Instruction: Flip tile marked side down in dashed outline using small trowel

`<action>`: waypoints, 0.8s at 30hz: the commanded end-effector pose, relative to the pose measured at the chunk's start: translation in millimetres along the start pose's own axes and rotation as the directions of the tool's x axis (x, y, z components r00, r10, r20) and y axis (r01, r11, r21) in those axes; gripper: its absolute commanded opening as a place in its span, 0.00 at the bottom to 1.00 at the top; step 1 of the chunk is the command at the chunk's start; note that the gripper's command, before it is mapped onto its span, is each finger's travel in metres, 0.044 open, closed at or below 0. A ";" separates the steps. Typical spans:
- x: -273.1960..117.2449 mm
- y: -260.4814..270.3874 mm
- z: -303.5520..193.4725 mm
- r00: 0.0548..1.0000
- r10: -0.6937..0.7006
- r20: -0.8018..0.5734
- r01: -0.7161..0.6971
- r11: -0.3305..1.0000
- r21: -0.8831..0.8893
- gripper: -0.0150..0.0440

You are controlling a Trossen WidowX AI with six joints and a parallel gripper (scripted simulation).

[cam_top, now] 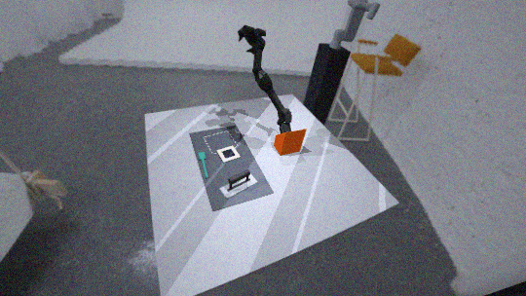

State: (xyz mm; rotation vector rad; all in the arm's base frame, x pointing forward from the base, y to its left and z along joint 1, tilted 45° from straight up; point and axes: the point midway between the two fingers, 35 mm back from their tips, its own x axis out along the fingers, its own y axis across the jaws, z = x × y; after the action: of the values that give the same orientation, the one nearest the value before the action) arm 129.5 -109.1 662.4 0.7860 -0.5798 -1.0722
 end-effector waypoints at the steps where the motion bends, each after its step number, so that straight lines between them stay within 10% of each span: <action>1: 0.0 0.0 0.0 1.000 0.000 0.000 0.000 1.000 0.000 0.89; 11: 0.0 0.0 0.0 1.000 0.000 0.000 0.000 1.000 0.000 0.44; 24: 0.0 0.0 0.0 1.000 0.000 0.000 0.000 1.000 0.000 0.29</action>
State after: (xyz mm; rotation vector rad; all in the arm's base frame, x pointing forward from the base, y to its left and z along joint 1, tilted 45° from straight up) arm 129.5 -109.1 662.4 0.7860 -0.5797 -1.0723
